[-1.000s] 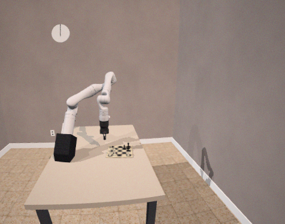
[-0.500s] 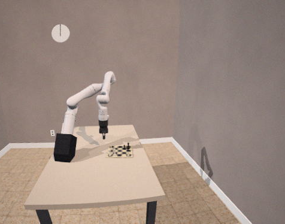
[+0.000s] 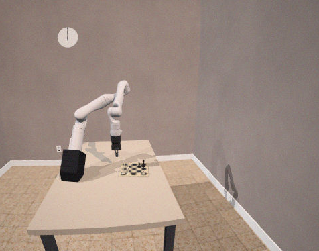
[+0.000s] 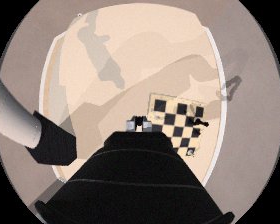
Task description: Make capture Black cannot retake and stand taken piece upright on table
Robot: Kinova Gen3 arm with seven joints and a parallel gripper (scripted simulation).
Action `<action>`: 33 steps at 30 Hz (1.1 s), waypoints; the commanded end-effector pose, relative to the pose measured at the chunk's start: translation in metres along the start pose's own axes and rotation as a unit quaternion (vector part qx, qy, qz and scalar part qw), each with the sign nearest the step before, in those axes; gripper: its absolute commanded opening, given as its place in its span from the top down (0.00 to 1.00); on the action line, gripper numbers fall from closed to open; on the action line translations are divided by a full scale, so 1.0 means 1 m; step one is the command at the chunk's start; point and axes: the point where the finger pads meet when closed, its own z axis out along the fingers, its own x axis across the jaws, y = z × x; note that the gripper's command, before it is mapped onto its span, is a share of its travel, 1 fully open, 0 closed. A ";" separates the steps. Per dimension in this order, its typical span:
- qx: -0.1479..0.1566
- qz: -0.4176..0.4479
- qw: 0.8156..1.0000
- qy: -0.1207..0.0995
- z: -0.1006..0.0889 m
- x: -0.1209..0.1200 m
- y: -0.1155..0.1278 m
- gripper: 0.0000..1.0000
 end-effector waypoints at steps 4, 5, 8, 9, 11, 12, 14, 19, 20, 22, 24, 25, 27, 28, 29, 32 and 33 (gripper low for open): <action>0.001 0.002 1.000 -0.003 0.017 -0.003 0.000 1.00; 0.001 0.002 1.000 -0.003 0.020 -0.003 0.000 1.00; 0.001 0.002 1.000 -0.003 0.032 -0.003 0.000 1.00; 0.001 0.002 1.000 -0.003 0.036 -0.003 0.000 1.00; 0.001 0.002 1.000 -0.003 0.044 -0.003 0.000 1.00; 0.001 0.002 1.000 -0.003 0.044 -0.003 0.000 1.00; 0.001 0.002 1.000 -0.003 0.048 -0.003 0.000 1.00; 0.001 0.002 1.000 -0.003 0.067 -0.004 0.000 1.00; 0.001 0.002 1.000 -0.003 0.070 -0.004 0.000 1.00; 0.001 0.002 1.000 -0.003 0.076 -0.004 0.000 1.00; 0.001 0.002 1.000 -0.003 0.082 -0.004 -0.001 1.00; 0.001 0.002 1.000 -0.003 0.084 -0.004 -0.001 1.00; 0.001 0.002 1.000 -0.003 0.087 -0.004 -0.001 1.00; 0.001 0.002 1.000 -0.003 0.089 -0.004 -0.001 1.00; 0.001 0.002 1.000 -0.003 0.089 -0.004 -0.001 1.00; 0.001 0.002 1.000 -0.003 0.090 -0.004 -0.001 1.00; 0.001 0.002 1.000 -0.003 0.091 -0.004 -0.001 1.00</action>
